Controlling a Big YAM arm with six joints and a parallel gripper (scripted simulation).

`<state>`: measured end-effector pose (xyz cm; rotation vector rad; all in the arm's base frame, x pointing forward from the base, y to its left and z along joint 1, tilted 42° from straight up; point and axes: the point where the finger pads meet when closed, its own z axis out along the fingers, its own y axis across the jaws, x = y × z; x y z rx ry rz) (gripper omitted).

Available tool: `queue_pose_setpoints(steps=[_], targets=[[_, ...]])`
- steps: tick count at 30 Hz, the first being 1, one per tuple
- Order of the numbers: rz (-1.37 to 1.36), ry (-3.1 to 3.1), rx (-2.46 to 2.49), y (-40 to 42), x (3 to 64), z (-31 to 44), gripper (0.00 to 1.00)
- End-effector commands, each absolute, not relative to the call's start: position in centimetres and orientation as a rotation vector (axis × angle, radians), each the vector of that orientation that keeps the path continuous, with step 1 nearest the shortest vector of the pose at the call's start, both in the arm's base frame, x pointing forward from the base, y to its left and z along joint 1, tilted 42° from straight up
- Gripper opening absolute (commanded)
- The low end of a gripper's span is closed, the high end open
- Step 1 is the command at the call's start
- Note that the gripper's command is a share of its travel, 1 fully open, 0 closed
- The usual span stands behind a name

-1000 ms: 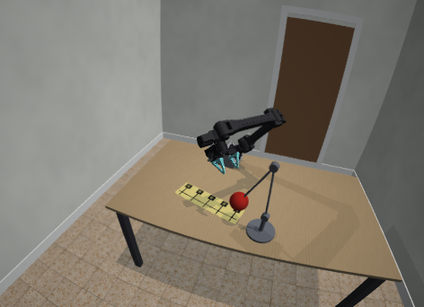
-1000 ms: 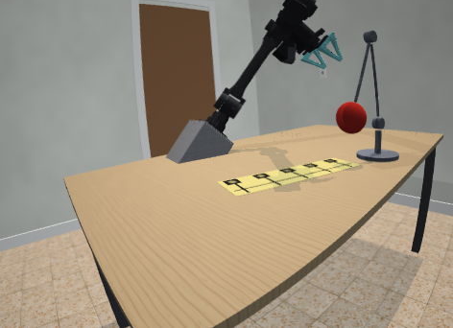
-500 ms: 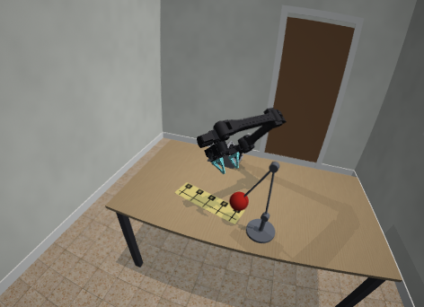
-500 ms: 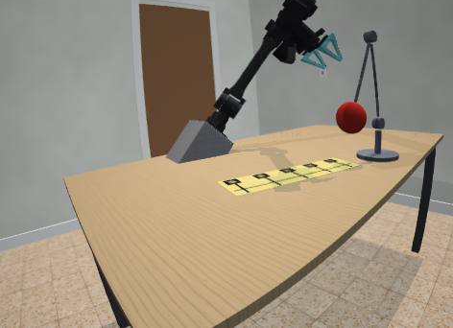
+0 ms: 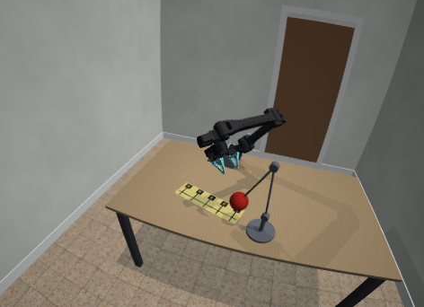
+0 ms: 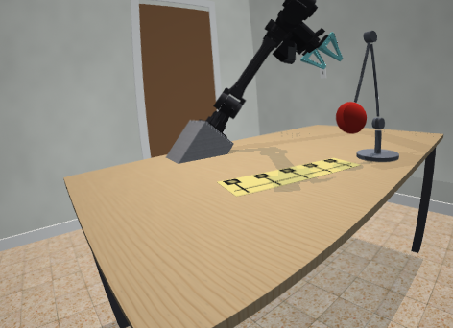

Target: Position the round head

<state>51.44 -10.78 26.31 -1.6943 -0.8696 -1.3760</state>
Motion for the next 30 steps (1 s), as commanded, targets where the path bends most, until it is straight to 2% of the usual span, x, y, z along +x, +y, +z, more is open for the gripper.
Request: queue_pose_setpoints(steps=[1,30], targets=[[-1.373,-0.893,-1.655,-11.1,51.5,26.9,1.0],[-1.376,-0.881,-1.674,-11.1,51.6,27.2,1.0]])
